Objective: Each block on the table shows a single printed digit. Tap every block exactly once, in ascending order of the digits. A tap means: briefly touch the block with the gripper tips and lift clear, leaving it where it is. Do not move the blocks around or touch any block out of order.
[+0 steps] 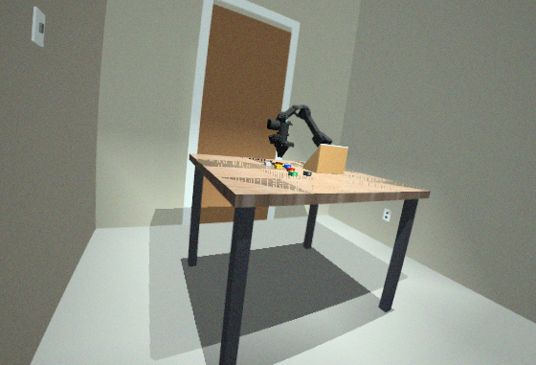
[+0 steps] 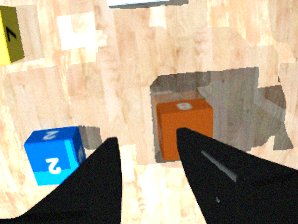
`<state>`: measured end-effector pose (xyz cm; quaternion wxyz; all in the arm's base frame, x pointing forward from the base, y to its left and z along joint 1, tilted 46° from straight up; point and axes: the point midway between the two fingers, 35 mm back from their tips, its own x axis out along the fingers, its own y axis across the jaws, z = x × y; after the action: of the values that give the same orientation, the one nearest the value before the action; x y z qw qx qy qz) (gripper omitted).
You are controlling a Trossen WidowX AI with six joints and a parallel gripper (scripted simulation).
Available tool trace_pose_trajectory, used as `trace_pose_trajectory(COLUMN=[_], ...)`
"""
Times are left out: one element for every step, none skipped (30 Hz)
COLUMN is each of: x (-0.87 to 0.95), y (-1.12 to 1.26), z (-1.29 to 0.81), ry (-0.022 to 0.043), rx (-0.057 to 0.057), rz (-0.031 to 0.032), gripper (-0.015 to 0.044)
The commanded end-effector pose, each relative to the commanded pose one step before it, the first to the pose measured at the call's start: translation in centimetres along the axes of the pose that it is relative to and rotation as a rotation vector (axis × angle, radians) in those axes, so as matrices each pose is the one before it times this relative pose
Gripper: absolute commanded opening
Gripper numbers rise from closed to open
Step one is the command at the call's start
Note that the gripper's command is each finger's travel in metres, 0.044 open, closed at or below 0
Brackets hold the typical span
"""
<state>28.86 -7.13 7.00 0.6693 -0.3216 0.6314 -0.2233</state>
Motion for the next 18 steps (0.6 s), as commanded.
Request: trace_pose_trajectory(x=[-1.841,-0.478,-0.396,-0.377,-0.34,-0.309,-0.31,-0.272,-0.24,-0.218,-0.193,-0.167,-0.141,-0.115,-0.088,-0.06,-0.031,-0.003], y=[5.758,1.781,1.548,1.537,1.493,1.519,1.672,1.604,1.553,1.553,1.534,1.513,1.491,1.47,1.445,1.413,1.372,1.176], z=[2.203,0.507,0.354,0.273,0.237,0.242,0.183,0.074,-0.022,-0.114,-0.203,-0.289,-0.374,-0.459,-0.543,-0.624,-0.701,-0.682], ry=[-0.01971,-0.00324,-0.00191,-0.0012,-0.00006,0.00151,0.00261,0.00304,0.00332,0.00359,0.0037,0.00371,0.00361,0.00341,0.00311,0.00268,0.00214,0.00136], rx=[-0.0451,-0.0107,-0.009,-0.0087,-0.0046,0.0021,0.0042,0.0043,0.0045,0.0048,0.0052,0.0055,0.006,0.0064,0.007,0.0075,0.0081,0.0077], rz=[0.04841,0.00882,0.0061,0.00463,0.00419,0.00476,0.00414,0.00242,0.00091,-0.00051,-0.00192,-0.00331,-0.00468,-0.00606,-0.00744,-0.00879,-0.01008,-0.00996], gripper=[0.023,0.0256,0.0283,0.0309,0.0335,0.0361,0.0387,0.04,0.04,0.04,0.04,0.04,0.04,0.04,0.04,0.04,0.04,0.04])
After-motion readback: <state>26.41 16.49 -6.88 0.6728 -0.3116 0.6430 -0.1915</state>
